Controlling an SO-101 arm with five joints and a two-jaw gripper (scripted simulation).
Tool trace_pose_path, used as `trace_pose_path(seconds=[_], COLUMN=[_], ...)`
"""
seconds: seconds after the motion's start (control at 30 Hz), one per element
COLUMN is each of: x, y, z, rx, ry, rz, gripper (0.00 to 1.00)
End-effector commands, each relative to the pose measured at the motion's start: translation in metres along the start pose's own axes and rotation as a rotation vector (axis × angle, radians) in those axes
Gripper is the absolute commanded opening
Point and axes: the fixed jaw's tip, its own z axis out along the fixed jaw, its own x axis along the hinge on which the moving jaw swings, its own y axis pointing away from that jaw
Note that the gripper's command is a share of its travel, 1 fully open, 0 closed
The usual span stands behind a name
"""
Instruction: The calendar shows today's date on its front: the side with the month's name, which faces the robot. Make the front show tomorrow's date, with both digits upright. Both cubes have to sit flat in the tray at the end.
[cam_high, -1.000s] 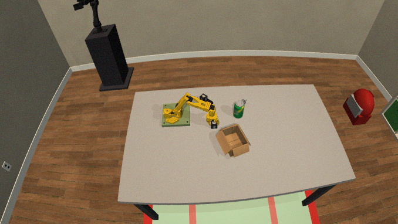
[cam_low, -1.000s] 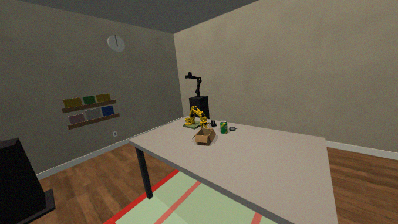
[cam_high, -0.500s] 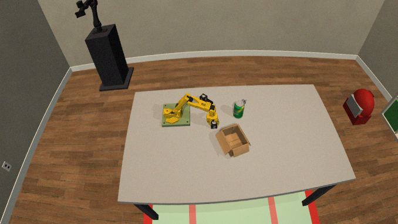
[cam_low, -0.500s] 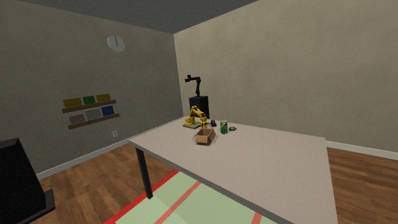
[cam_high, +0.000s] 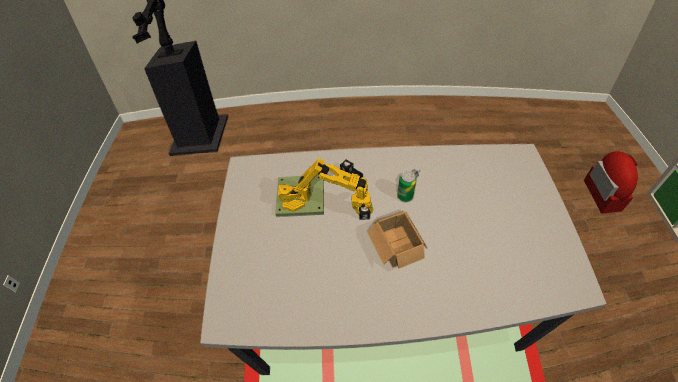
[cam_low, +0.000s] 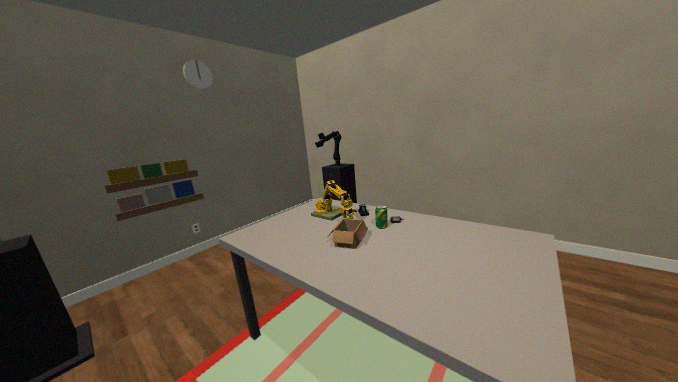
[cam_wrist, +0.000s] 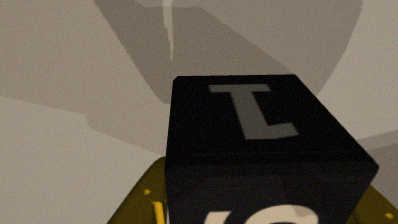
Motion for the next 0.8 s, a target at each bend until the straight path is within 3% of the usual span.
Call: trace_pose_path(seconds=[0.0,0.43,0.77], x=[-0.0001,-0.0001,-0.0001], y=[0.0022,0.0022,0.0022], z=[0.0030,0.0030,0.0030], rx=[-0.019,-0.019,-0.019], ry=[-0.007,-0.007,-0.007], rz=[0.001,0.001,0.001], gripper=[0.18,0.02,0.00])
